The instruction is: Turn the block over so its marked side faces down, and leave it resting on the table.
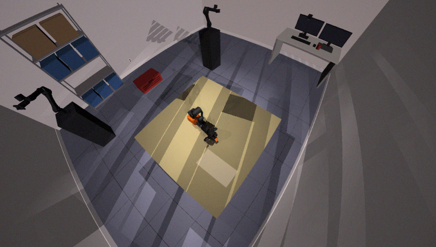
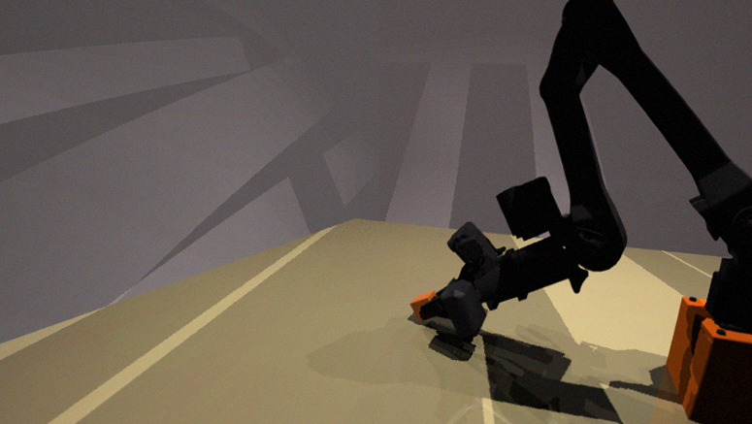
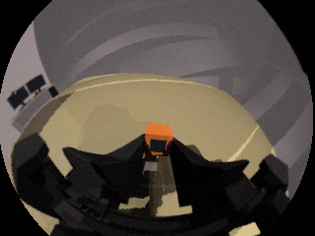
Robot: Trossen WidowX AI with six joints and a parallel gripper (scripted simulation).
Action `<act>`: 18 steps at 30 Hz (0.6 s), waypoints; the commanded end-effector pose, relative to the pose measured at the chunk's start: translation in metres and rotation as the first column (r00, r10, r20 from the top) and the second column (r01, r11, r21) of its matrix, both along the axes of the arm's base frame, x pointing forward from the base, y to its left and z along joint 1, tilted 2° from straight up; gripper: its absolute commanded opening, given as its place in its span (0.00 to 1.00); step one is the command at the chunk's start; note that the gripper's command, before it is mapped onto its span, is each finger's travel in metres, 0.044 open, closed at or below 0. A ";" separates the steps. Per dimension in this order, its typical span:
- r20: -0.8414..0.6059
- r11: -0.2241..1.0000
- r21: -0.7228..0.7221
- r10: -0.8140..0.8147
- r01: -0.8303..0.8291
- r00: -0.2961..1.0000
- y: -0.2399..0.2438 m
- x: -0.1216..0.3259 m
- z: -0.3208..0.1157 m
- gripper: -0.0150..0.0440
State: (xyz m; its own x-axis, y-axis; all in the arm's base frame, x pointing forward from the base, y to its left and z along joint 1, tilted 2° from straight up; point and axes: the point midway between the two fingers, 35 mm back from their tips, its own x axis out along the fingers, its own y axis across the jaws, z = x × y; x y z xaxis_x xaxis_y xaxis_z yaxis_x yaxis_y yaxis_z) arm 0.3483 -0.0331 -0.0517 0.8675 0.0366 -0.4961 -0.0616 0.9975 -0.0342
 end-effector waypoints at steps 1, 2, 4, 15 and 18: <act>0.007 1.000 0.007 0.001 -0.001 1.000 0.001 -0.001 0.001 0.25; 0.007 1.000 0.007 0.001 -0.001 1.000 0.001 -0.001 0.001 0.25; 0.007 1.000 0.007 0.001 -0.001 1.000 0.001 -0.001 0.001 0.25; 0.007 1.000 0.007 0.001 -0.001 1.000 0.001 -0.001 0.001 0.48; 0.007 1.000 0.007 0.001 -0.001 1.000 0.001 -0.001 0.001 0.61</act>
